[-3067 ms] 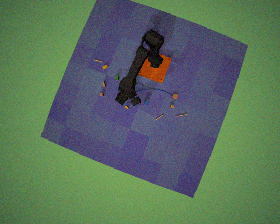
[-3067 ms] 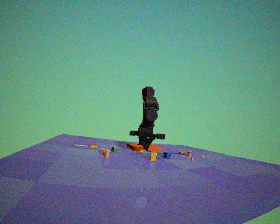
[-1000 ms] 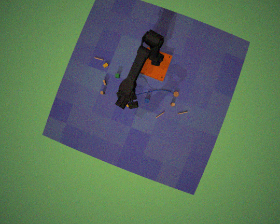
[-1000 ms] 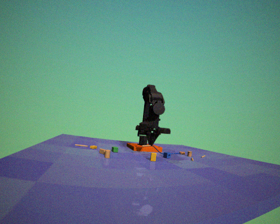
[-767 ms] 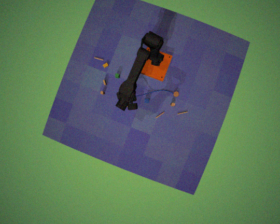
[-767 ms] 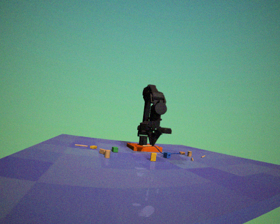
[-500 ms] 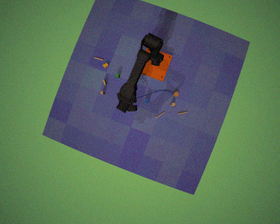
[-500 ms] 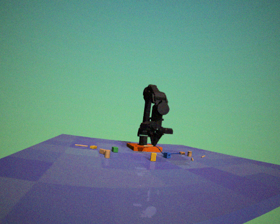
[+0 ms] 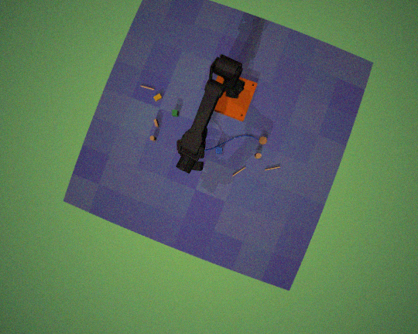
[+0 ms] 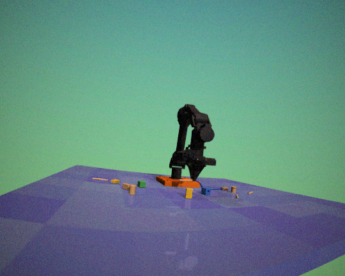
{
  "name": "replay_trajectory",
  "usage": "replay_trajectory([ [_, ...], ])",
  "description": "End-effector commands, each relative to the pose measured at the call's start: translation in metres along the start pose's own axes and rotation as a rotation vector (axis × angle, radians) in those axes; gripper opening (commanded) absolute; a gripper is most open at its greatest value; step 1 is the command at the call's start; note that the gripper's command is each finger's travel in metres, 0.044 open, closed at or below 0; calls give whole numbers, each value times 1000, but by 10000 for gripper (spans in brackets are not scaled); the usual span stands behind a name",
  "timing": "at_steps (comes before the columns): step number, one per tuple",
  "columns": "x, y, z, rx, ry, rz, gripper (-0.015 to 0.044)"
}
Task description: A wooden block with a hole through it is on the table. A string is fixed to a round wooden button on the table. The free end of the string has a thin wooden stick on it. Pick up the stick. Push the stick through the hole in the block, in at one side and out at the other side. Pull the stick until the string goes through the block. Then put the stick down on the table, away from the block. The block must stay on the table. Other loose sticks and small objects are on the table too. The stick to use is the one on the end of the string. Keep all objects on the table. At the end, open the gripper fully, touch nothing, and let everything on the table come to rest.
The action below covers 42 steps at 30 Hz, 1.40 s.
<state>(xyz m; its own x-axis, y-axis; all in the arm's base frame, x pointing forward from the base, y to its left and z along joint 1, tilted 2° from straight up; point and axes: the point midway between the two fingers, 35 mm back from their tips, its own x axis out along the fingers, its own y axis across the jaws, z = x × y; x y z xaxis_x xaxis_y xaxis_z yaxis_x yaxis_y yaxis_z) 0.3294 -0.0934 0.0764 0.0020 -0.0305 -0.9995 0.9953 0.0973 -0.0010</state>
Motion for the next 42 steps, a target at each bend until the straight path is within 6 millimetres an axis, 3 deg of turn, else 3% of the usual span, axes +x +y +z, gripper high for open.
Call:
replay_trajectory([
  [1,-2,6,-3,42,3,7,0],
  [42,-6,54,-26,506,7,14,0],
])
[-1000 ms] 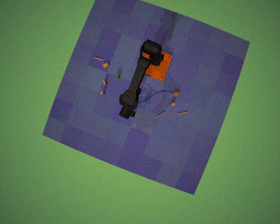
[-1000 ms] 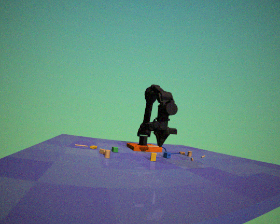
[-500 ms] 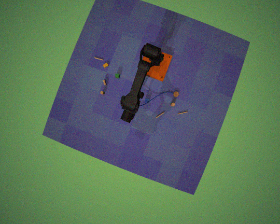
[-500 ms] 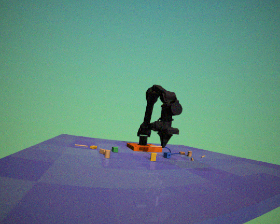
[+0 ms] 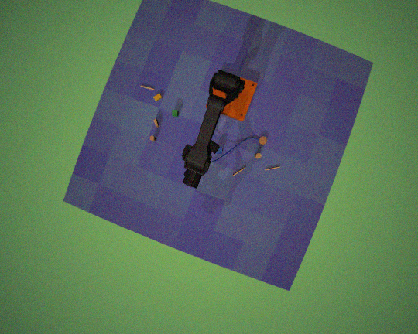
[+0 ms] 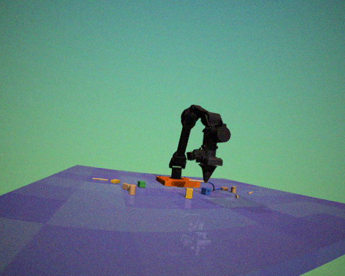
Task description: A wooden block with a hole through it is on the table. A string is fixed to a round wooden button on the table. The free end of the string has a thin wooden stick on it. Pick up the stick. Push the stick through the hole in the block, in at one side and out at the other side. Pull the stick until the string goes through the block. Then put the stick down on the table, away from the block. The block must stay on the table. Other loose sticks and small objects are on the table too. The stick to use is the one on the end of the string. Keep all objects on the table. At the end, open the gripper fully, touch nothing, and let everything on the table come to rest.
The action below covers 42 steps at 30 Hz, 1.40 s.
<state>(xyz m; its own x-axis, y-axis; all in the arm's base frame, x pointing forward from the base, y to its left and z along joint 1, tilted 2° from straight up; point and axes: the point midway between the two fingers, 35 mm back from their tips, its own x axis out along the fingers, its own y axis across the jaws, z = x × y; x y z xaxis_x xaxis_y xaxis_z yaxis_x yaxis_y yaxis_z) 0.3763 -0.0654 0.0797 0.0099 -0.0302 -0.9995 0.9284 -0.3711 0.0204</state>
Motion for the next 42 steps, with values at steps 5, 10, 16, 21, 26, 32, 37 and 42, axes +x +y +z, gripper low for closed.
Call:
replay_trajectory([
  [5,-2,6,-10,78,7,6,0],
  [10,-2,9,-16,133,8,7,0],
  [16,-2,13,-23,202,9,7,0],
  [21,-2,15,-29,260,10,8,0],
  [26,-1,18,-34,318,11,8,0],
  [32,-1,21,-42,375,13,10,0],
  [37,-1,24,-47,425,15,12,0],
  [42,0,26,-54,484,16,11,0],
])
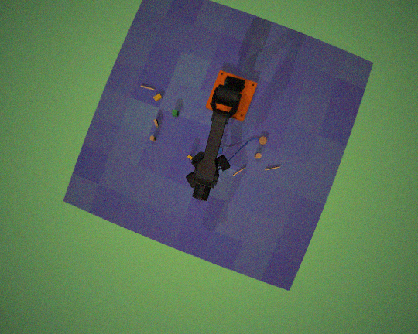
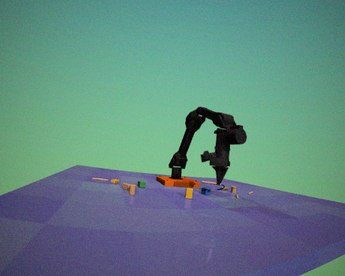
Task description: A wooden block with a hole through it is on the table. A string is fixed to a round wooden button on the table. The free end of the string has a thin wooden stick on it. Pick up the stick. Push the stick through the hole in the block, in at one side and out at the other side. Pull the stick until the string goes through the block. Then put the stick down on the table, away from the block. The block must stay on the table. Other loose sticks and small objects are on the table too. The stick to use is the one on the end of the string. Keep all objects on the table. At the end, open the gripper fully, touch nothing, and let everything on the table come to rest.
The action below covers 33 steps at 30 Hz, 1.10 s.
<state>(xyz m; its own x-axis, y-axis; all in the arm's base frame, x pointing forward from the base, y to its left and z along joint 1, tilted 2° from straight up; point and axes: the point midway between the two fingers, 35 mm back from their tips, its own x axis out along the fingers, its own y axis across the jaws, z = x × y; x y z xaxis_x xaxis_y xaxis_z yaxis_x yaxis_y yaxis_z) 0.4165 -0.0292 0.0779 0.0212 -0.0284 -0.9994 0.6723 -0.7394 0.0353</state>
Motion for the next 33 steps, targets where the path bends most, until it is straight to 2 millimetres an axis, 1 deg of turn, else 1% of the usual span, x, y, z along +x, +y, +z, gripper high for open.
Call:
replay_trajectory([
  [1,-1,0,-7,44,9,1,0],
  [33,2,-8,-48,419,17,0,0],
])
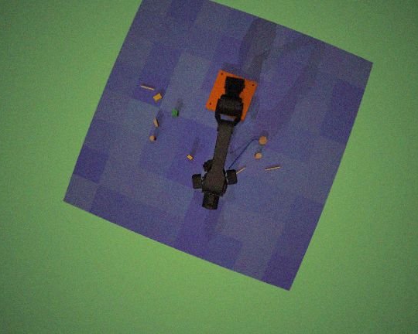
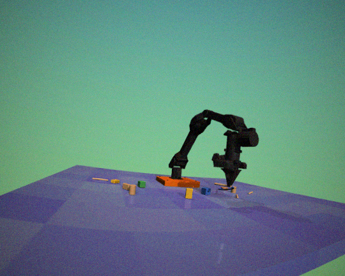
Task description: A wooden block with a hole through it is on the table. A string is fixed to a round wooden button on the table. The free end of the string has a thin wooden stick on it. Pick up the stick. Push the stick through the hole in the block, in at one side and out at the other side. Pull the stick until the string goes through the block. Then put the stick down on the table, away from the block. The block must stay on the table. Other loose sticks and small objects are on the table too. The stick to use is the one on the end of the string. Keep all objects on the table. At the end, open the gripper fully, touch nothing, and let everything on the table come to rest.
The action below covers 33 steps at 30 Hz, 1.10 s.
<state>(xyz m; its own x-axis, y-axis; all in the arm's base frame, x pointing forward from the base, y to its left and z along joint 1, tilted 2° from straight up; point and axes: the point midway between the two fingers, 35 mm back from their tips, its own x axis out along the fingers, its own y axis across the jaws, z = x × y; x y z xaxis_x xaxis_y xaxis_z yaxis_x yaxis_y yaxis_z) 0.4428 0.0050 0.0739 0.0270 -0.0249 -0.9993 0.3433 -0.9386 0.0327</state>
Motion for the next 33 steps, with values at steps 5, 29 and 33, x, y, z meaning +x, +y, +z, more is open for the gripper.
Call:
replay_trajectory([
  [5,-1,-6,-10,90,11,-2,0],
  [29,15,-13,-18,186,13,-3,0],
  [33,20,-13,-18,186,13,-3,0],
])
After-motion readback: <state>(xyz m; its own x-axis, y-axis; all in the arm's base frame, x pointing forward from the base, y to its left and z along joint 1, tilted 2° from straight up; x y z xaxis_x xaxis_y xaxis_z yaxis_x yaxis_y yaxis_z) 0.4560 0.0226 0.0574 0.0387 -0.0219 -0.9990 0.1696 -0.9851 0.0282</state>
